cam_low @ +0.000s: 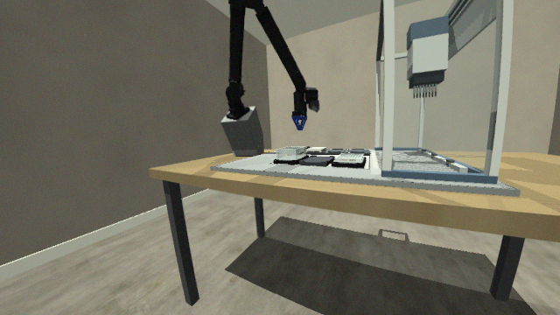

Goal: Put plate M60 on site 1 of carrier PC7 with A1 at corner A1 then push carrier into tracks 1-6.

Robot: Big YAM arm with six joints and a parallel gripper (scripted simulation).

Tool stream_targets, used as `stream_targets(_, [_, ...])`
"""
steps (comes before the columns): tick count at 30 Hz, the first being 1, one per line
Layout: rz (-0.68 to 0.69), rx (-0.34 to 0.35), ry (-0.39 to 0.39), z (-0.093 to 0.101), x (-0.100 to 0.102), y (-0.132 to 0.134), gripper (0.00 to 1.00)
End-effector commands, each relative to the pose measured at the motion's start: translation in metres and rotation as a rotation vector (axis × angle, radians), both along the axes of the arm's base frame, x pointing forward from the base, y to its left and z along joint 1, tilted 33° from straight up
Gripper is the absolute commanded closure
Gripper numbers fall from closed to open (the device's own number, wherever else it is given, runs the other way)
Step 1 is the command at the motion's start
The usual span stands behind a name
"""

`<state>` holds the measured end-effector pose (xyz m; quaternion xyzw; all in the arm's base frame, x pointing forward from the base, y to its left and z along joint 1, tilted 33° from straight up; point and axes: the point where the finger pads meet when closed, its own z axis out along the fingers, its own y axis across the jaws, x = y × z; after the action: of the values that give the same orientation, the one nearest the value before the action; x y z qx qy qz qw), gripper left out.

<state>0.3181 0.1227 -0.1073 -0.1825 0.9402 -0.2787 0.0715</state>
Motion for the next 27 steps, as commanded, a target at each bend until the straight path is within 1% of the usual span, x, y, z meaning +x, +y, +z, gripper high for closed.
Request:
stream_targets(1, [-0.145, 0.037, -0.080, -0.0018, -0.0015, -0.0044, 0.20])
stream_targets(3, [-0.200, 0.052, -0.113, -0.0018, -0.0015, -0.0045, 0.20])
stream_targets(4, [-0.203, 0.053, -0.115, -0.0018, -0.0016, -0.0044, 0.20])
stream_targets(24, [-0.202, 0.052, -0.114, -0.0016, -0.0019, -0.0042, 0.20])
stream_targets(27, [-0.189, 0.047, -0.106, -0.0105, 0.0008, -0.0099, 0.20])
